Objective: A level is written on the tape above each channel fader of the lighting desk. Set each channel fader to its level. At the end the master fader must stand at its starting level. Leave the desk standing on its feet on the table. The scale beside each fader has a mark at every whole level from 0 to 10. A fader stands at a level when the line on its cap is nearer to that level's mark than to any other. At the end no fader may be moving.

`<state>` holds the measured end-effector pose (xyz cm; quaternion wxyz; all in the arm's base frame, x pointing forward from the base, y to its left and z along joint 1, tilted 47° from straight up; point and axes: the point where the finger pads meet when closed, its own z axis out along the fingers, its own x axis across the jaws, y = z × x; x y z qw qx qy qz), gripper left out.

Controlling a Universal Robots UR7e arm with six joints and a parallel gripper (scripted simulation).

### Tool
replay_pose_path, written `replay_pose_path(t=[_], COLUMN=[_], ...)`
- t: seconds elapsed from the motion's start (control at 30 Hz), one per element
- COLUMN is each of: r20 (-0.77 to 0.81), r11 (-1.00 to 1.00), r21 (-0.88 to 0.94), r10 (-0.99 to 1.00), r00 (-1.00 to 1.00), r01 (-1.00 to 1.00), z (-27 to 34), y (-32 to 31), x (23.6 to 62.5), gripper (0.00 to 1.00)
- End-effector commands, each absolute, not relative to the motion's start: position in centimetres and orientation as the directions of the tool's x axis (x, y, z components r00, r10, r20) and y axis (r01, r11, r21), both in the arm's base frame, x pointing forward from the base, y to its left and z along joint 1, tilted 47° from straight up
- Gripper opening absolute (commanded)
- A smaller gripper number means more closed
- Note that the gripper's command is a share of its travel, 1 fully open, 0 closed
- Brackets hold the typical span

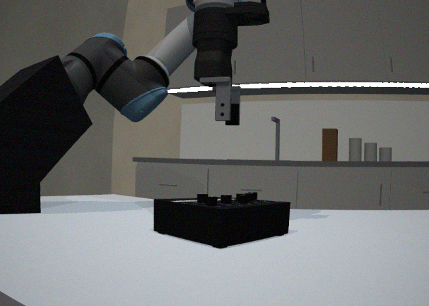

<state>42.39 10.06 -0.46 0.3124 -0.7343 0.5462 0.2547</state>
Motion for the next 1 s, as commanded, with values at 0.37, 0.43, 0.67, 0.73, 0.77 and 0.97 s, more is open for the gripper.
replay_pose_path(t=[0.37, 0.43, 0.67, 0.73, 0.77, 0.97], r20=[-0.731, -0.731, -0.731, -0.731, -0.731, -0.731], r11=[-0.124, -0.123, -0.123, -0.123, -0.123, -0.123], r21=[-0.084, -0.083, -0.083, -0.083, -0.083, -0.083], r10=[-0.667, -0.667, -0.667, -0.667, -0.667, -0.667], r00=[0.145, 0.145, 0.144, 0.144, 0.144, 0.144], r01=[-0.989, -0.989, -0.989, -0.989, -0.989, -0.989], z=[-0.47, -0.47, -0.47, -0.47, -0.47, -0.47], y=[9.71, 9.71, 9.70, 9.70, 9.70, 9.71], x=[41.93, 41.93, 41.92, 41.92, 41.92, 41.92], gripper=[1.00, 1.00, 1.00, 1.00, 1.00, 1.00])
